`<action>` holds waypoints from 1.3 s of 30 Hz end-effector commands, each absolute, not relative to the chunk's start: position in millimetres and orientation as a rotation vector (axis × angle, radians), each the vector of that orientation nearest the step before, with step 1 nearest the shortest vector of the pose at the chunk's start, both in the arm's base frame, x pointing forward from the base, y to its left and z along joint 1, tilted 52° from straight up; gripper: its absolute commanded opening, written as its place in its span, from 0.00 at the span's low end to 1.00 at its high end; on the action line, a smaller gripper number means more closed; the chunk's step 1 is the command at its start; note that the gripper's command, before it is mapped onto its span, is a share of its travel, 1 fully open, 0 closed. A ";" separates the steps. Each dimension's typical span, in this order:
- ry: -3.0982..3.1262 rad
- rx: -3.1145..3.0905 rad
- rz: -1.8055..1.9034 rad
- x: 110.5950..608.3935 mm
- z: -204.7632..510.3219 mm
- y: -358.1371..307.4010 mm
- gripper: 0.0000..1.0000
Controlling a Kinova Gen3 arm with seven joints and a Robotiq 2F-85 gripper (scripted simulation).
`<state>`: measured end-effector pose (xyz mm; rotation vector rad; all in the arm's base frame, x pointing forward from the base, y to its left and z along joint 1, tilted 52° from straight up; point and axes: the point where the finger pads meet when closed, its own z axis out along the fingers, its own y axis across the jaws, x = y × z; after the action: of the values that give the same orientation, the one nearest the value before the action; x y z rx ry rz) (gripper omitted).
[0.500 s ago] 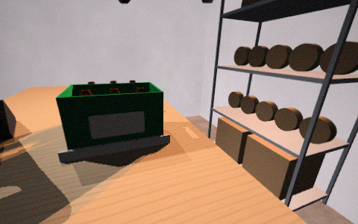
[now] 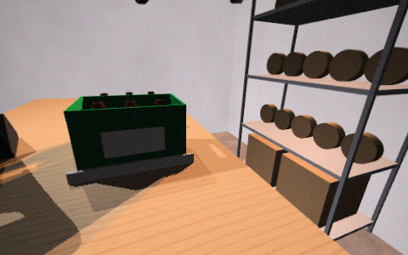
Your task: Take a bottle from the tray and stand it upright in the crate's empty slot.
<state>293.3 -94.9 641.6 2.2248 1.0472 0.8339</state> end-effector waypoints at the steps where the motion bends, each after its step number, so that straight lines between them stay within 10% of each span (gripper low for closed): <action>1: 1.048 2.223 0.835 293.2 642.2 -94.3 1.00; 39: 0.924 2.166 0.366 324.3 484.3 68.0 1.00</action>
<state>321.7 67.1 505.0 2.1744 0.9987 0.4426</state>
